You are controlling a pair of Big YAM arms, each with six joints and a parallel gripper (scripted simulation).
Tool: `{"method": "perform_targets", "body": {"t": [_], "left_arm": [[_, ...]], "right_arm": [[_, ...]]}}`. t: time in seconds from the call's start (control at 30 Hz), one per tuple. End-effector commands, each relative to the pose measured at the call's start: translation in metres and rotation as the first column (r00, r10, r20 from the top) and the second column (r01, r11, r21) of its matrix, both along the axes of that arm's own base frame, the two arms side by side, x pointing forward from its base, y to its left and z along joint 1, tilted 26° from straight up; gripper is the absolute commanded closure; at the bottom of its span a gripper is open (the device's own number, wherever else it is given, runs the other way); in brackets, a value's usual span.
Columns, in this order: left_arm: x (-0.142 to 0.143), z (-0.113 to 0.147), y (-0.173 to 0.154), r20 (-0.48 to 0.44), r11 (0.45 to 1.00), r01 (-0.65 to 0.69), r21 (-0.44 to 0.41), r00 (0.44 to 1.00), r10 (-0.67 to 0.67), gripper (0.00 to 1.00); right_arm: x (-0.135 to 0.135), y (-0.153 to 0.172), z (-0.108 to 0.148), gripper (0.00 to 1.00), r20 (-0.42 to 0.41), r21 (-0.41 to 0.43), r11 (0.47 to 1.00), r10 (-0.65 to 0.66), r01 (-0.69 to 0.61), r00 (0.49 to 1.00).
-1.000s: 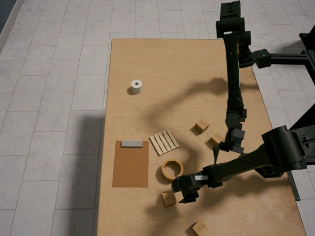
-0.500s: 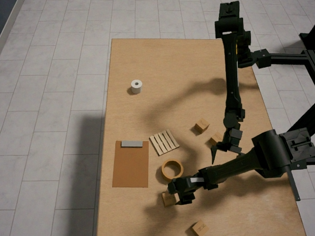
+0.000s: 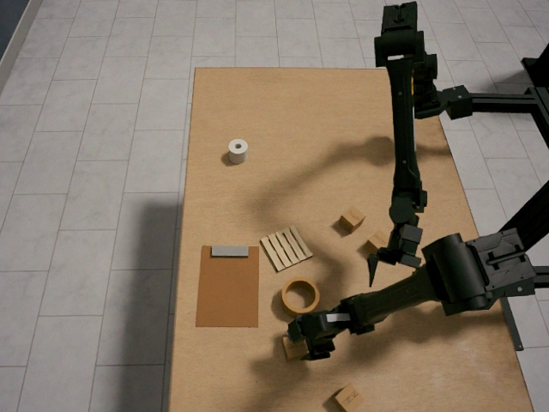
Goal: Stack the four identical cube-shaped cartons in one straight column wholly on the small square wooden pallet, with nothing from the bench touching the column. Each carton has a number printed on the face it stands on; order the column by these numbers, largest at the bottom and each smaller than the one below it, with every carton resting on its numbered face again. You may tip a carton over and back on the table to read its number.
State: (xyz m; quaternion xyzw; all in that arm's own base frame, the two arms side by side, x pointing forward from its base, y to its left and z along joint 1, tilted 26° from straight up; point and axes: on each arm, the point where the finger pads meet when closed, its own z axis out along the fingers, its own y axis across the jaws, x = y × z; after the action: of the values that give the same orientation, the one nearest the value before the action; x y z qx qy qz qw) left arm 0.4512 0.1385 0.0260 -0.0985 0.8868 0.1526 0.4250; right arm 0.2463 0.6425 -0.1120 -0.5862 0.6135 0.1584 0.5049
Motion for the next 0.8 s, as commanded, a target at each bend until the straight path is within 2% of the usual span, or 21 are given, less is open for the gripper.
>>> {"method": "perform_targets", "body": {"t": [0.0,0.6,0.63,0.77], "left_arm": [[0.011,0.002,0.009,0.015,1.0,-0.001,0.014,1.0,0.0,0.21],[0.026,-0.011,0.014,0.013,1.0,0.003,0.014,1.0,-0.003,0.21],[0.027,-0.007,0.015,0.019,1.0,0.003,0.016,1.0,-0.003,0.3],[0.028,-0.004,0.015,0.026,1.0,0.003,0.017,1.0,-0.003,0.3]], "right_arm": [[0.005,0.013,0.023,0.0,0.02,0.046,0.999,0.0,-0.001,1.0],[0.005,0.013,0.023,0.0,0.02,0.046,0.999,0.0,-0.001,1.0],[0.005,0.013,0.023,0.0,0.02,0.046,0.999,0.0,-0.001,1.0],[0.005,0.013,0.023,0.0,0.02,0.046,0.999,0.0,-0.001,1.0]]}}
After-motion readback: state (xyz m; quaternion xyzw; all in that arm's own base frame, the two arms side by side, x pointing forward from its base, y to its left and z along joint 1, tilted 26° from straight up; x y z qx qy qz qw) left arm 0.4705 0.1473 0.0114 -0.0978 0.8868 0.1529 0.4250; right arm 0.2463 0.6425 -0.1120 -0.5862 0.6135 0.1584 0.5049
